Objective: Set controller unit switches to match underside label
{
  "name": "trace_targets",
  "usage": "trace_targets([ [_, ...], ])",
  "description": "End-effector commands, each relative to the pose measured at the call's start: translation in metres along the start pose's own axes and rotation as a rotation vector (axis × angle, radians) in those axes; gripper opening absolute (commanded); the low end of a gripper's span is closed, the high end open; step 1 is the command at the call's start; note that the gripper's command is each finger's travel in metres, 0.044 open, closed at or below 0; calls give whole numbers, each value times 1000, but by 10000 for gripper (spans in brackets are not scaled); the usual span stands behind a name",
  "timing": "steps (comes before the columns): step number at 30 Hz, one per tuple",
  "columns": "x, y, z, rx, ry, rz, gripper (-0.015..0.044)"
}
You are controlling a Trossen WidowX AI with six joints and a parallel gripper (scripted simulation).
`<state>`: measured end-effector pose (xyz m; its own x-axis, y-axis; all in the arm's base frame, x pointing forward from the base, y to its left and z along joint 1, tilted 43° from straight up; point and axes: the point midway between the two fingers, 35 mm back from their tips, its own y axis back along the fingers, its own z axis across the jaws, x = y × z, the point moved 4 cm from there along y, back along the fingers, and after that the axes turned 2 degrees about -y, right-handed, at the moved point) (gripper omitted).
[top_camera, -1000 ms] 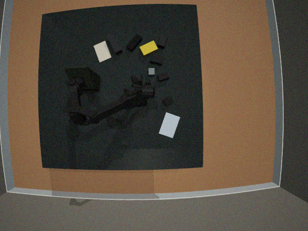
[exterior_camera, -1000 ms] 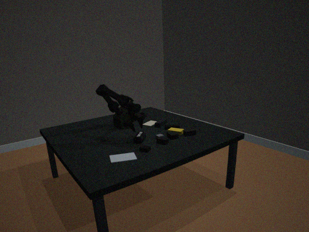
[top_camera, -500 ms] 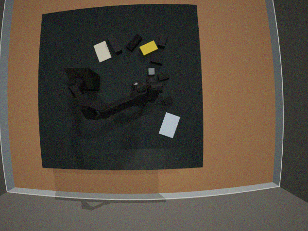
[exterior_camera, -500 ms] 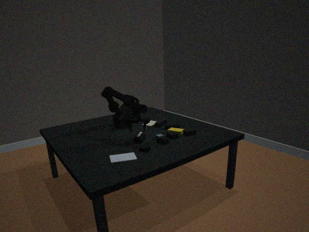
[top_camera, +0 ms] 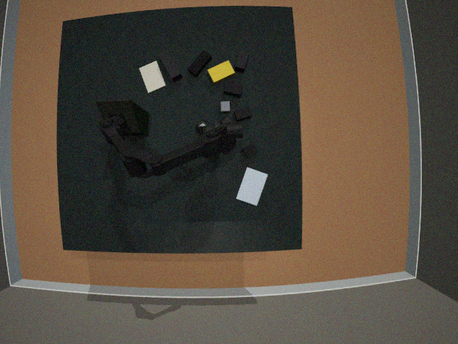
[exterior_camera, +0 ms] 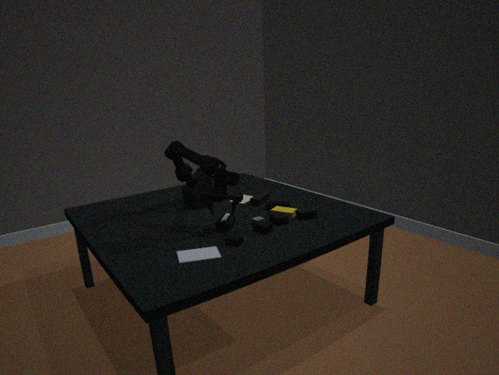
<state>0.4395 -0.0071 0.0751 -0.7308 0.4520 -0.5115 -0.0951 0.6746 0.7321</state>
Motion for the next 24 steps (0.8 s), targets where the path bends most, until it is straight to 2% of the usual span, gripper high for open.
trace_targets([
  [1,0,-9,-1,9,-2,3,440],
  [24,-1,-46,-1,14,-29,10,440],
])
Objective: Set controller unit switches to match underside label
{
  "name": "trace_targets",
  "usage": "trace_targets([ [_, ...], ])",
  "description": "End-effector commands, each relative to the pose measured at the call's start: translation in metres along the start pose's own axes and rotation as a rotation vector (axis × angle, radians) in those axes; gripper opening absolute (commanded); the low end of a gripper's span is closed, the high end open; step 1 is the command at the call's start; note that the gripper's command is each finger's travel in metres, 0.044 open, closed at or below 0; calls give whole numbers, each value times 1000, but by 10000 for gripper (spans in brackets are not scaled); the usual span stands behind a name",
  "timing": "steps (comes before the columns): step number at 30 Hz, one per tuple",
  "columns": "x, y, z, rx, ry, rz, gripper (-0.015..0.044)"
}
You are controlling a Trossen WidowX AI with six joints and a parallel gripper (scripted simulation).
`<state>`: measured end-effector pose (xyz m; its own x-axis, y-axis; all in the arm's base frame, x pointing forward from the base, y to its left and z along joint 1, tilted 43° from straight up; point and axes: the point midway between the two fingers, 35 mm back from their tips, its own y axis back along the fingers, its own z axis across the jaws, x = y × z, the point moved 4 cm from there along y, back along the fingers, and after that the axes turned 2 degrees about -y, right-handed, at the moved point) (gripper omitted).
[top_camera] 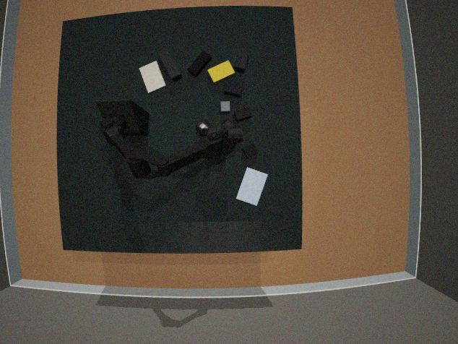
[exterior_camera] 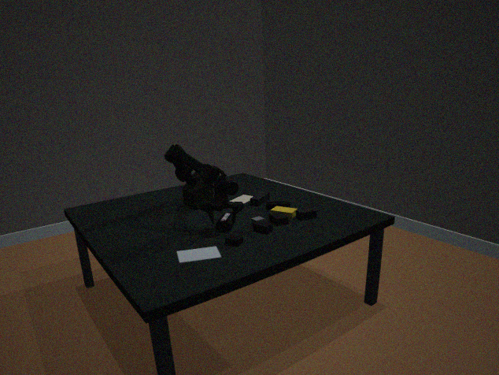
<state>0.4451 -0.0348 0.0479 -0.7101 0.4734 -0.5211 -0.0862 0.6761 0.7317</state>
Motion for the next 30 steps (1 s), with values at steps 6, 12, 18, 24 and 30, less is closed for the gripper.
trace_targets([
  [6,1,-13,-1,8,-3,5,414],
  [12,1,-13,-1,8,-3,5,326],
  [18,1,-13,-1,8,-3,5,326],
  [24,1,-13,-1,8,-3,5,326],
  [30,2,-9,-1,8,-3,5,336],
])
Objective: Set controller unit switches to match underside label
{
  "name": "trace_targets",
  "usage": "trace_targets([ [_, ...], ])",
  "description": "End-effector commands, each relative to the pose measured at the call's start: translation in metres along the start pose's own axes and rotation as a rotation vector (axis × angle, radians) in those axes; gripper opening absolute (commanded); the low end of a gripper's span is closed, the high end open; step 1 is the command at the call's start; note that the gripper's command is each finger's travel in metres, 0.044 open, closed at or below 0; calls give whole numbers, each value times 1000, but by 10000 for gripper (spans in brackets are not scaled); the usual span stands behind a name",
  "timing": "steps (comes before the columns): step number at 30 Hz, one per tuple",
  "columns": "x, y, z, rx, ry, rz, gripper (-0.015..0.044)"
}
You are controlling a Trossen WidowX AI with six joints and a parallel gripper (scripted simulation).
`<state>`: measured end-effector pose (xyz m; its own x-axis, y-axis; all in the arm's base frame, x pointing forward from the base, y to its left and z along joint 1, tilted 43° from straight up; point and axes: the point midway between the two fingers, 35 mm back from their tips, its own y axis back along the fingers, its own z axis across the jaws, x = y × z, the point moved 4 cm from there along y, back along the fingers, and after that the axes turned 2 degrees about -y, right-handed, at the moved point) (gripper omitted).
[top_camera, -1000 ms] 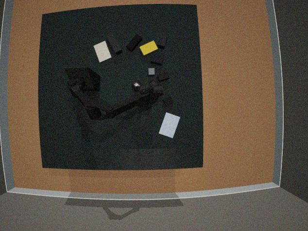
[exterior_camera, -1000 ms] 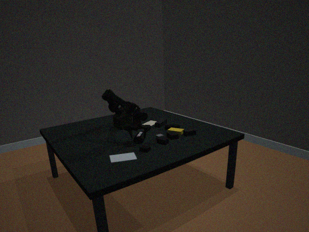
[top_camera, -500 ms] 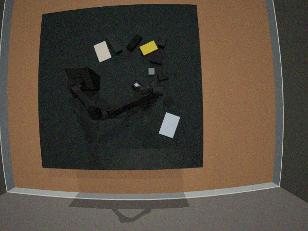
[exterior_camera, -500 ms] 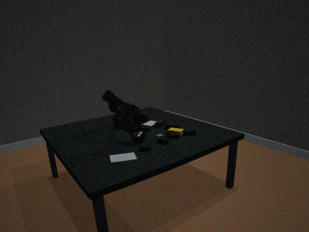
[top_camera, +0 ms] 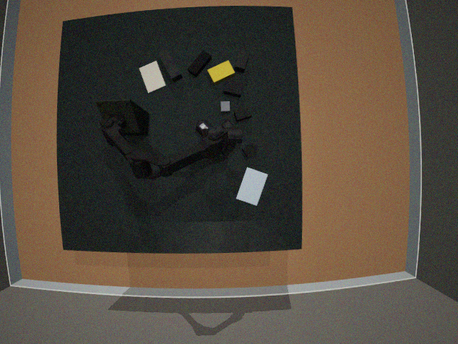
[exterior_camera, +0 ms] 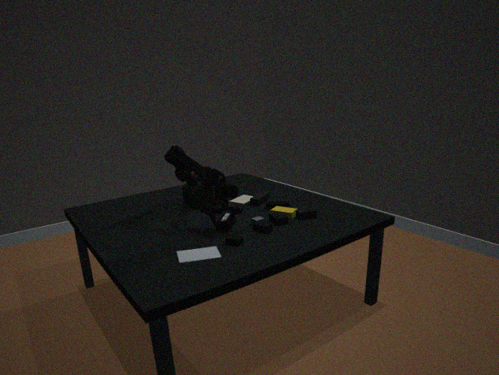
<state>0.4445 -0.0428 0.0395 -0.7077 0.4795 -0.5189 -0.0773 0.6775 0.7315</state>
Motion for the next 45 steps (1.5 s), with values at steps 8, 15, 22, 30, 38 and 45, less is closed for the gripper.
trace_targets([
  [8,3,9,0,1,2,0,336],
  [15,5,14,0,1,2,0,336],
  [22,7,19,0,0,2,1,336],
  [30,9,25,0,0,2,1,336],
  [38,12,31,0,0,2,1,336],
  [45,15,36,0,0,2,2,336],
])
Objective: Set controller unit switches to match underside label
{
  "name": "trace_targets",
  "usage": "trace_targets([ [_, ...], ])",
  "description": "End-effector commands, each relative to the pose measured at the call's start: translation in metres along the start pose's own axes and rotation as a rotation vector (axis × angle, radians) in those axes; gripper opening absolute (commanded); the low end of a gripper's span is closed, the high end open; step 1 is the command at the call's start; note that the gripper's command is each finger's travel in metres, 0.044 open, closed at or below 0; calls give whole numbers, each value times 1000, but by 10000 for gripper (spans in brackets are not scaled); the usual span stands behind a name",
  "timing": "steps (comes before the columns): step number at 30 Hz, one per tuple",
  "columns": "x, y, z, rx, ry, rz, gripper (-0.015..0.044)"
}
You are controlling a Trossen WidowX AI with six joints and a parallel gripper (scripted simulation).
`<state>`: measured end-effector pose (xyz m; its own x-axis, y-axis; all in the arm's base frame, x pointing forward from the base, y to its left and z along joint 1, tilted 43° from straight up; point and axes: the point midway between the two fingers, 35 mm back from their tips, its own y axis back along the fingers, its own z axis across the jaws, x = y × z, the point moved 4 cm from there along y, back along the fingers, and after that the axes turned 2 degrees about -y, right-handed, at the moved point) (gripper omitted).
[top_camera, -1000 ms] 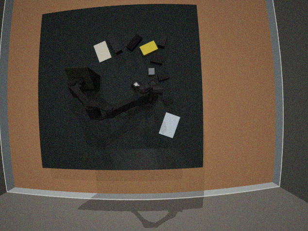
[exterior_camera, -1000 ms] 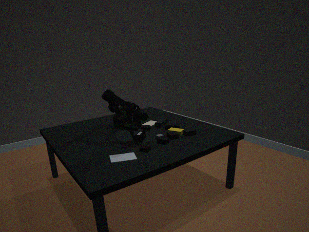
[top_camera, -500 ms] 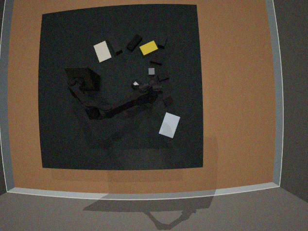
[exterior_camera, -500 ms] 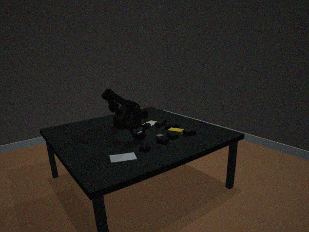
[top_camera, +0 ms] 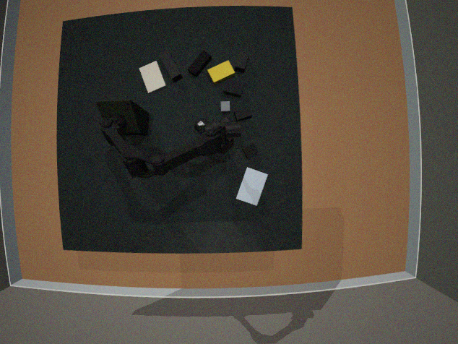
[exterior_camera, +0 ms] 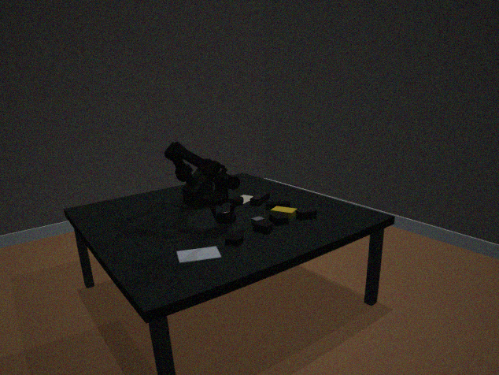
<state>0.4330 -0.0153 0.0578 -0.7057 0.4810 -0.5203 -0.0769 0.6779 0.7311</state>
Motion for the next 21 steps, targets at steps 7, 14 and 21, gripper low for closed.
trace_targets([
  [7,6,8,1,-1,5,2,336],
  [14,9,13,1,-1,5,2,336],
  [21,12,18,1,-1,5,3,336],
])
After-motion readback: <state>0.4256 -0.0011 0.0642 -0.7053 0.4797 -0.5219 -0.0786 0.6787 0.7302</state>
